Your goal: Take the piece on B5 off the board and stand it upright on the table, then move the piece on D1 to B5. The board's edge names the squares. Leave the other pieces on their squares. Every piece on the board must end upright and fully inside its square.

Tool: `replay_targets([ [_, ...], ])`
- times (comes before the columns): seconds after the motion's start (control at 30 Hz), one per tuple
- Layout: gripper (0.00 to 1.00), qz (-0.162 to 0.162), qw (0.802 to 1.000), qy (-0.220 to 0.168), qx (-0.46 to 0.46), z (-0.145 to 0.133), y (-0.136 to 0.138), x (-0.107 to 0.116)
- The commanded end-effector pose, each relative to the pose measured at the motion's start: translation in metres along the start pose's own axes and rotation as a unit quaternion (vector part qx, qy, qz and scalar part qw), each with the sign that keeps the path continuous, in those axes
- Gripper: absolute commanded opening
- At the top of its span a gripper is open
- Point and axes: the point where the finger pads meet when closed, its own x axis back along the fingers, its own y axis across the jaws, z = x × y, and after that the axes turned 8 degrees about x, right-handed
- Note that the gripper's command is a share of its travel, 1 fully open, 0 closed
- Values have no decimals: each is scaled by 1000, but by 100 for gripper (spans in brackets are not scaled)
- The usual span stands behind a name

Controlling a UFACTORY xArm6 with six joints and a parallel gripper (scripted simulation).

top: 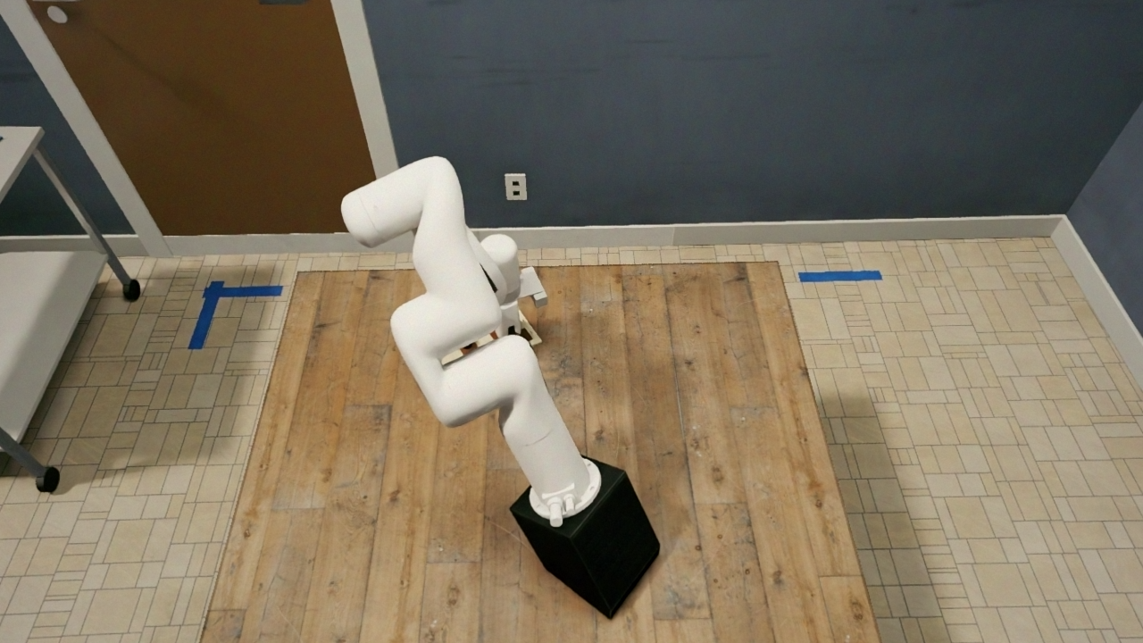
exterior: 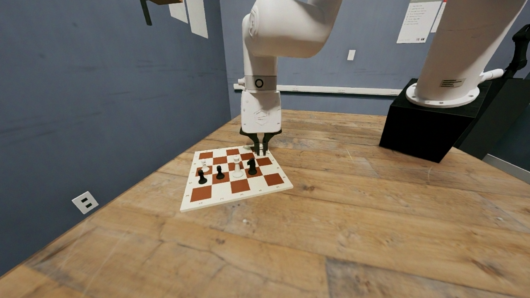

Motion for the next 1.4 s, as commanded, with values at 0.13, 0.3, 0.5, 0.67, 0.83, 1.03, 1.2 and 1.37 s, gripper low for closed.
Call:
replay_targets([
  [0.13, 0, 1, 1000, 0, 0, 0, -1, 0],
  [0.3, 0, 1, 1000, 0, 0, 0, -1, 0],
  [0.5, 0, 1, 1000, 0, 0, 0, -1, 0],
  [0.67, 0, 1, 1000, 0, 0, 0, -1, 0],
  [0.83, 0, 1, 1000, 0, 0, 0, -1, 6],
  [1.03, 0, 1, 1000, 0, 0, 0, -1, 40],
  [1.2, 0, 1, 1000, 0, 0, 0, -1, 62],
  [1.37, 0, 1, 1000, 0, 0, 0, -1, 93],
])
